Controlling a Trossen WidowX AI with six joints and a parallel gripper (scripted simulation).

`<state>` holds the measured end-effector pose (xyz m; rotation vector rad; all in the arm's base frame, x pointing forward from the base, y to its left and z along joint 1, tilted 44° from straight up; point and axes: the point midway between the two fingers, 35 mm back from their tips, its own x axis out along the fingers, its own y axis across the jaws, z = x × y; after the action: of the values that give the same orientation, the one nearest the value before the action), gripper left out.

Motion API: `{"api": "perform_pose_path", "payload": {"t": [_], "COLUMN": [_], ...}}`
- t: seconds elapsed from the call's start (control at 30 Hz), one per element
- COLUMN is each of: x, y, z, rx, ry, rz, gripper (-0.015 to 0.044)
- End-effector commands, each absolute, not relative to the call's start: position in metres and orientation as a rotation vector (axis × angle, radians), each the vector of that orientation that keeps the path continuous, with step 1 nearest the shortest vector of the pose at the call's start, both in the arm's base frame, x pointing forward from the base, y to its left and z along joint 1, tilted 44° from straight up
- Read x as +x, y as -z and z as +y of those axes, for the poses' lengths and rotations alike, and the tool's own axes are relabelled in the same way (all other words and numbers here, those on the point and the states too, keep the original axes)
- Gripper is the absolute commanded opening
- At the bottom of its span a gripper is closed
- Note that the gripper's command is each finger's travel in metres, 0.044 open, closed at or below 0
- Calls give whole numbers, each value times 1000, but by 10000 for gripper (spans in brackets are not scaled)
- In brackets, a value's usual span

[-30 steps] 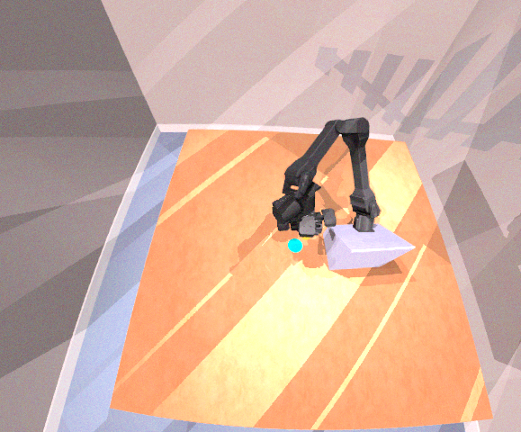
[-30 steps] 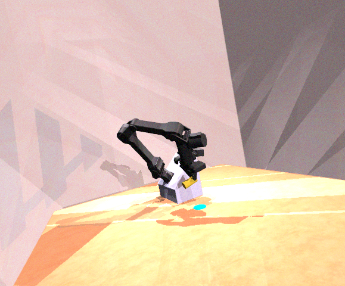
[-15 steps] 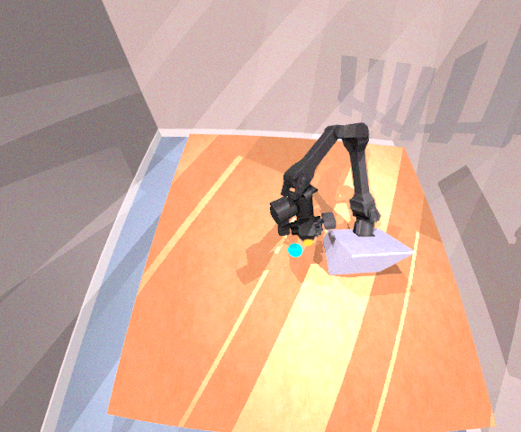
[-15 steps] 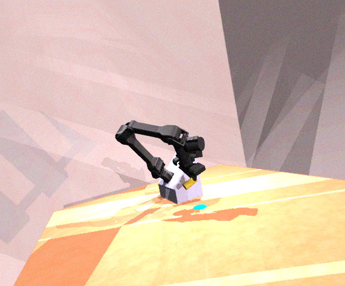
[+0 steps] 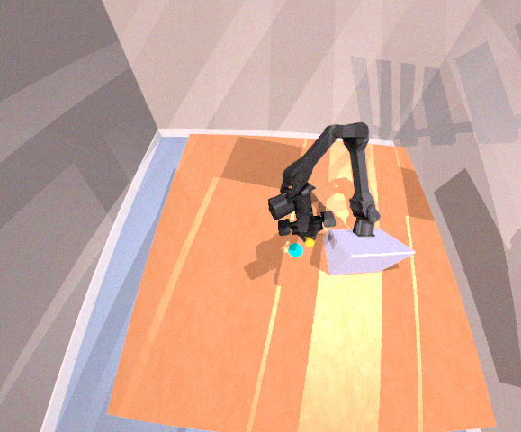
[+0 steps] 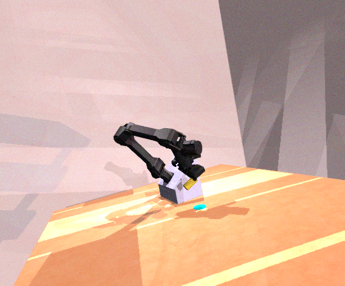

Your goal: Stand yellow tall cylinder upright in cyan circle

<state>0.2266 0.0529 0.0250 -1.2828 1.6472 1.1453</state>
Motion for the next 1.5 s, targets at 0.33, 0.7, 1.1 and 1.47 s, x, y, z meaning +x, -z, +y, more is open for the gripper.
{"api": "perform_pose_path", "payload": {"t": [0.33, 0.7, 1.1, 1.47], "x": [223, 223, 223, 223], "y": [-25, -24, -25, -26], "z": [52, 51, 51, 51], "rx": [-1190, -1125, -1059, -1004], "ry": [-1226, -1279, -1329, -1367], "rz": [1582, 1525, 1454, 1381], "gripper": [105, 105, 105, 105]}}
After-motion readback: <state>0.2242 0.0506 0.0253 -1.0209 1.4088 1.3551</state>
